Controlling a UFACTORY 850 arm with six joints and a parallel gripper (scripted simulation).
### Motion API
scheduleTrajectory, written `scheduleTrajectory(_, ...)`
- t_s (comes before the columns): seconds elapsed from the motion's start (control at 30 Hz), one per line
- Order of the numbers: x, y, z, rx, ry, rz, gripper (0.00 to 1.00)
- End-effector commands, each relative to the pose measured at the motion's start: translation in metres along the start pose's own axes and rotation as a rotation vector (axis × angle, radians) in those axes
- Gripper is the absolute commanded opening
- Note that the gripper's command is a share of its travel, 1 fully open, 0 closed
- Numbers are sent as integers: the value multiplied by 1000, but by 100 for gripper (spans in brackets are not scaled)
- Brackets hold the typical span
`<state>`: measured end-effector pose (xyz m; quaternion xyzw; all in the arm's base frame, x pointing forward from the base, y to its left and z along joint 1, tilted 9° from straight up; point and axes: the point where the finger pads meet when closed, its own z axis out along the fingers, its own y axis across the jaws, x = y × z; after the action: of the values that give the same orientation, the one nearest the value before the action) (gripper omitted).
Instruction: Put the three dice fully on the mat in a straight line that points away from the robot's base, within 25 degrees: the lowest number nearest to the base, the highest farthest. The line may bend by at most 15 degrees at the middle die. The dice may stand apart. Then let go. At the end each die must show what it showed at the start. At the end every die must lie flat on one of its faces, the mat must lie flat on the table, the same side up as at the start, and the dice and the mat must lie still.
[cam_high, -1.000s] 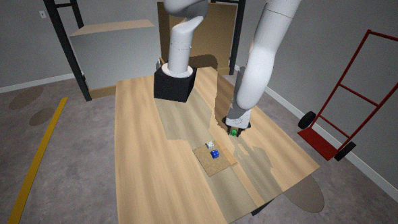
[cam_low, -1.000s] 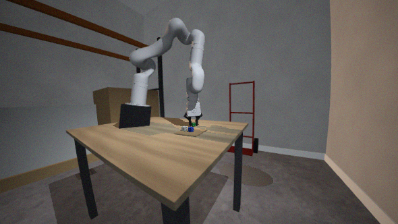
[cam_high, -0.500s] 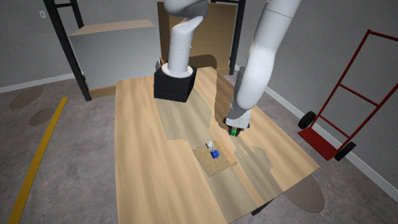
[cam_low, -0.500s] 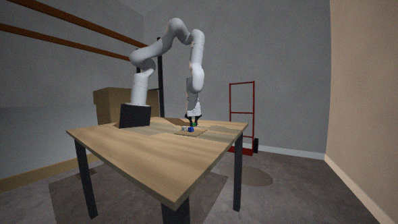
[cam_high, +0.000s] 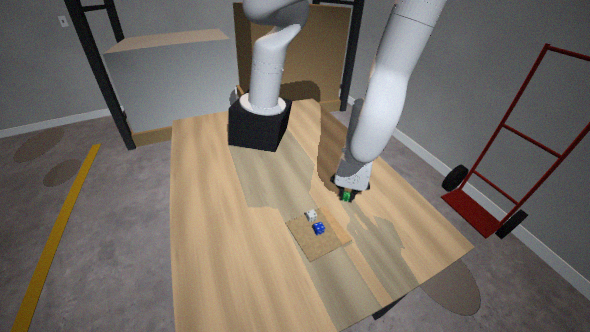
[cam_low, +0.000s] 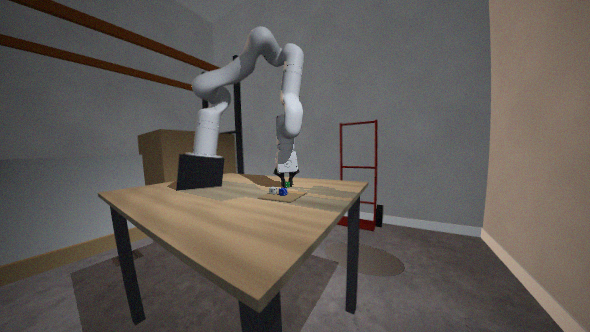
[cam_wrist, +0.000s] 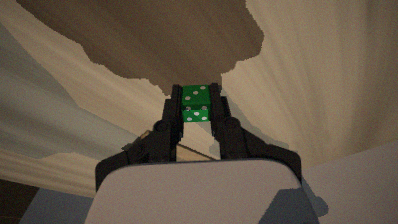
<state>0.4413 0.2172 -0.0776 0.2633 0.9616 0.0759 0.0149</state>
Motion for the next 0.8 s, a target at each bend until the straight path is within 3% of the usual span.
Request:
scheduleTrajectory(0.0,0,1,0,-1,-1,0,21)
scheduleTrajectory(0.53,0,1,-1,-1,-1,0,21)
scheduleTrajectory(0.77,0,1,-16,-1,-1,0,21)
